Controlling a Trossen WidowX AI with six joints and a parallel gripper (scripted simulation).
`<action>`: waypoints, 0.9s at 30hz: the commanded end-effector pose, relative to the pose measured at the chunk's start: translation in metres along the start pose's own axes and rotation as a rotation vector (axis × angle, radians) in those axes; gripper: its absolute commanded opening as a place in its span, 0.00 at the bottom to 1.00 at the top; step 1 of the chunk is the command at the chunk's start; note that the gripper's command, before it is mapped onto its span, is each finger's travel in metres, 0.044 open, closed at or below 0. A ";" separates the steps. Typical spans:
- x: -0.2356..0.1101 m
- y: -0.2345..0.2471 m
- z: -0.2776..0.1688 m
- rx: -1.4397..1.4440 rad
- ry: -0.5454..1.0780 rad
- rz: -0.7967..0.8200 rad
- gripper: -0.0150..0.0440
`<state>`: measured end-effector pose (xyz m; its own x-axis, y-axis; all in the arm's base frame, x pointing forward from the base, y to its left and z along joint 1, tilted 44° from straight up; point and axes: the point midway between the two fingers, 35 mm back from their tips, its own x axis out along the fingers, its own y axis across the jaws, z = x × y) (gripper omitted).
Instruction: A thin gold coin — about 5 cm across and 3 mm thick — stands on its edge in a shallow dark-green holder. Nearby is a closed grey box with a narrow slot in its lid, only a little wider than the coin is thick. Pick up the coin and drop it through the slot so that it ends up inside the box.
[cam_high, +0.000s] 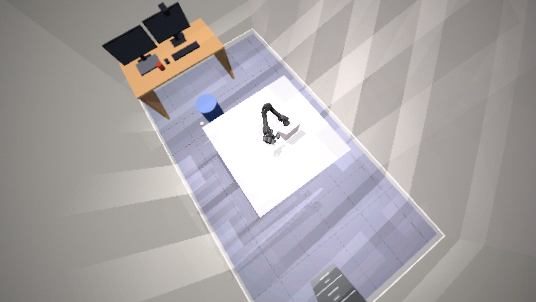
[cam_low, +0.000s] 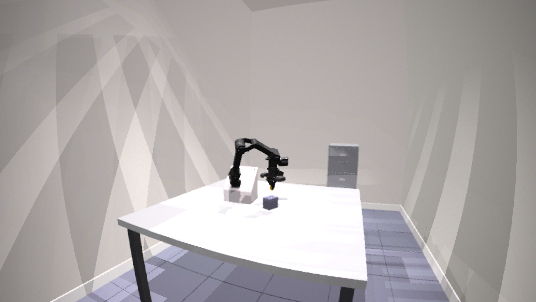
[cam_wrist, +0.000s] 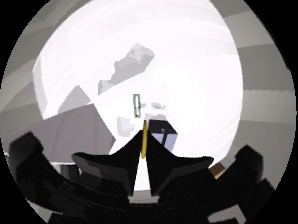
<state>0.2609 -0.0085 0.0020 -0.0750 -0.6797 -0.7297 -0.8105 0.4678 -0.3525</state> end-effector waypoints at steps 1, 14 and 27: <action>-0.001 -0.007 -0.007 -0.003 -0.001 -0.006 0.25; -0.002 -0.029 -0.033 -0.002 0.002 -0.007 0.25; -0.001 -0.046 -0.061 -0.001 0.011 -0.011 0.25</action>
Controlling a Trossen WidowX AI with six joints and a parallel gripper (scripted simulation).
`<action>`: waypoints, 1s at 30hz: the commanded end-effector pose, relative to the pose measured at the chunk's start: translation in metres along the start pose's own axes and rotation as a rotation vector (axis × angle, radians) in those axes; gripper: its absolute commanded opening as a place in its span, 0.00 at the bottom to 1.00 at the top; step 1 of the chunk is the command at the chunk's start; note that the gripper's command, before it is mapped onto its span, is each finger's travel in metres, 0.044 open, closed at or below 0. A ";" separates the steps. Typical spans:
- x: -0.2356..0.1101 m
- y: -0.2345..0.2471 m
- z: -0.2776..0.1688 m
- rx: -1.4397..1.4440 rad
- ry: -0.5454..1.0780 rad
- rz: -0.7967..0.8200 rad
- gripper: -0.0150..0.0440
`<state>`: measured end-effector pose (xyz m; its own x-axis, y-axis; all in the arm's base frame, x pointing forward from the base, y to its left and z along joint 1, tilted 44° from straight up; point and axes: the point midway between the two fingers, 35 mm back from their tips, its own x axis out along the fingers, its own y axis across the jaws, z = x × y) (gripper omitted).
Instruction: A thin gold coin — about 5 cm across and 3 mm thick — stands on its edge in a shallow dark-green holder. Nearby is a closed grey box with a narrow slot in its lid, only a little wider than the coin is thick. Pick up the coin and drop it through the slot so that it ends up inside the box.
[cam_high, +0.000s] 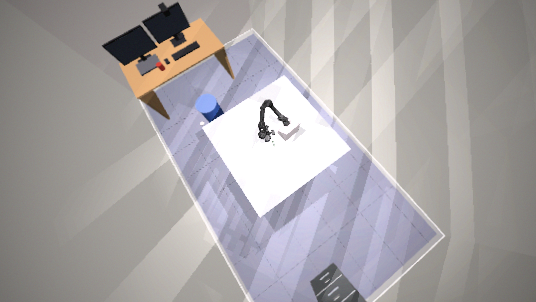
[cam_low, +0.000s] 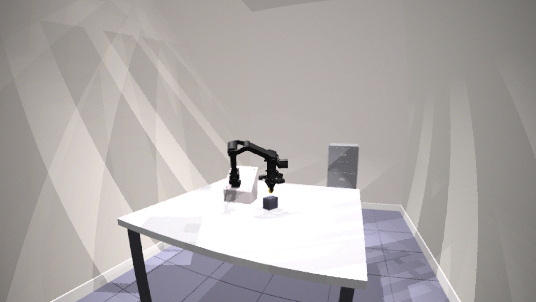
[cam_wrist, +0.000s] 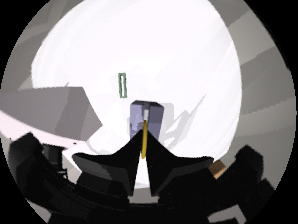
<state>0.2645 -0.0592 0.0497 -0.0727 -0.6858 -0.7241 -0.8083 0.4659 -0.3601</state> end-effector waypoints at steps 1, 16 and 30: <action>0.000 -0.004 -0.008 -0.005 0.006 -0.004 0.25; 0.000 -0.003 -0.005 0.001 0.002 -0.001 0.25; 0.000 -0.004 -0.008 -0.004 0.000 -0.001 0.25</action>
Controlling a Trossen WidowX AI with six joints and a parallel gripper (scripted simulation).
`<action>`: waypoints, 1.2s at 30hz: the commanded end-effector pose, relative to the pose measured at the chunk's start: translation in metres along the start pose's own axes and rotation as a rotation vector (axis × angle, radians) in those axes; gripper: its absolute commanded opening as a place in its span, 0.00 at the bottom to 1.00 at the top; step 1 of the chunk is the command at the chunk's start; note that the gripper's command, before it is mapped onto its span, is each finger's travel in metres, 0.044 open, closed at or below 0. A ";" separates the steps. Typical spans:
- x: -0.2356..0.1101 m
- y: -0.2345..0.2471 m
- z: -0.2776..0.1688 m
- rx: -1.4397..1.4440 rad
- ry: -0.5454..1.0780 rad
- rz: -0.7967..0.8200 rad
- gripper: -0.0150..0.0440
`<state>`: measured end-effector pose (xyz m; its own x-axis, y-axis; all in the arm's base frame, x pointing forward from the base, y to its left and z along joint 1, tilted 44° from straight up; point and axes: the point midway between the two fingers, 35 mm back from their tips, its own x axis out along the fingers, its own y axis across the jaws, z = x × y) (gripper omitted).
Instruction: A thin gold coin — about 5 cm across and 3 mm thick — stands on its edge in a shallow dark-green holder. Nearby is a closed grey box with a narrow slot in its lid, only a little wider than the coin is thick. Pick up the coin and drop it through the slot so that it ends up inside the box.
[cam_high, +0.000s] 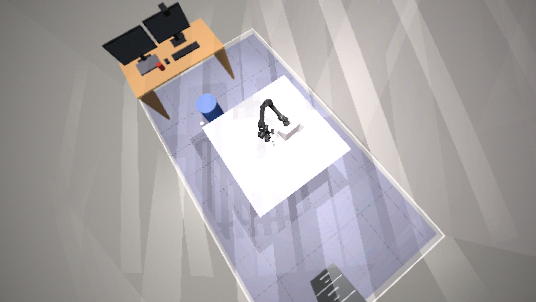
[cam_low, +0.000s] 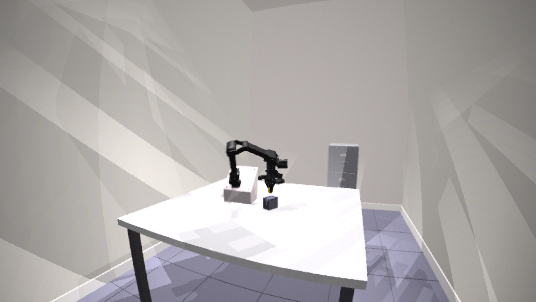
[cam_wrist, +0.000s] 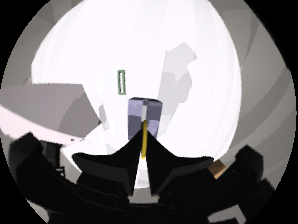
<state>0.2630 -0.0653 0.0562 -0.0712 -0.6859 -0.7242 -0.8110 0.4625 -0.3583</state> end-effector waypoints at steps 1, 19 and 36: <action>0.000 0.000 0.001 0.000 0.001 0.000 0.25; 0.007 0.001 -0.001 -0.008 0.001 0.000 0.25; 0.015 0.000 -0.001 -0.006 0.001 0.000 0.25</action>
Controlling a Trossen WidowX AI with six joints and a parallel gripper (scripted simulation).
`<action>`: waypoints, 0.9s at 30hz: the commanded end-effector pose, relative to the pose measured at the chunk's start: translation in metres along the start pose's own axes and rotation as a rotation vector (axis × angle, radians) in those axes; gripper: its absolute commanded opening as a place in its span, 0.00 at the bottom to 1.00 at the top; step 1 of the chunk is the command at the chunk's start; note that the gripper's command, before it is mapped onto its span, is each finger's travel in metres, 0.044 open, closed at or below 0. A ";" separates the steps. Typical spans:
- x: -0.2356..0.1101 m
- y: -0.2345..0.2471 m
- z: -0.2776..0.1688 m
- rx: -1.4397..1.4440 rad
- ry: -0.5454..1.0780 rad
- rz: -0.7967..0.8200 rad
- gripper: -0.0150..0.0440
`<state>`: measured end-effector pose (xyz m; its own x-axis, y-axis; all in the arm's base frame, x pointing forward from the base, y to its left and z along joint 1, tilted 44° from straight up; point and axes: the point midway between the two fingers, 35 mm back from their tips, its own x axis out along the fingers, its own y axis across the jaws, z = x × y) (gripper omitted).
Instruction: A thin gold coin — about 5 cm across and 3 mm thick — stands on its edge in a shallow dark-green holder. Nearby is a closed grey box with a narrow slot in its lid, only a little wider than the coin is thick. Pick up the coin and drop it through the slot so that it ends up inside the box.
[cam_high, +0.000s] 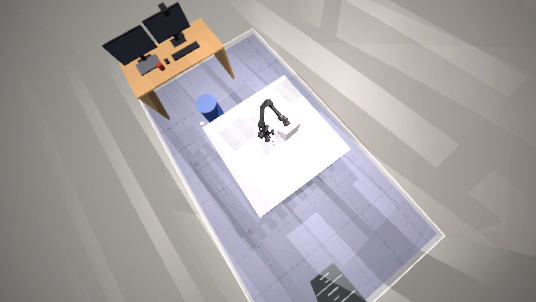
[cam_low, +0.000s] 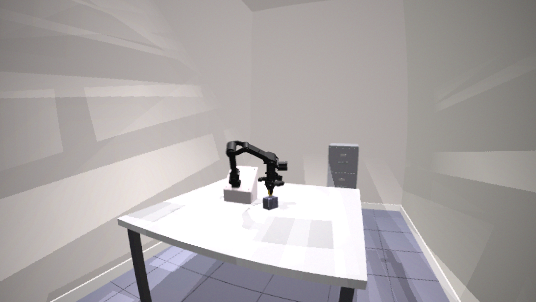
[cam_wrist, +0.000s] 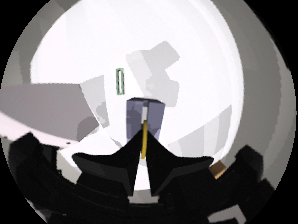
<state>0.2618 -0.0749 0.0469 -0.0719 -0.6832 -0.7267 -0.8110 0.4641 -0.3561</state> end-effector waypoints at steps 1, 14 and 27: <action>0.002 0.000 0.000 -0.005 0.004 -0.003 0.25; 0.004 0.000 0.000 0.000 0.000 -0.001 0.48; -0.002 0.000 0.000 -0.001 0.000 0.000 0.66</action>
<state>0.2604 -0.0774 0.0443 -0.0757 -0.6838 -0.7258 -0.8128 0.4639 -0.3523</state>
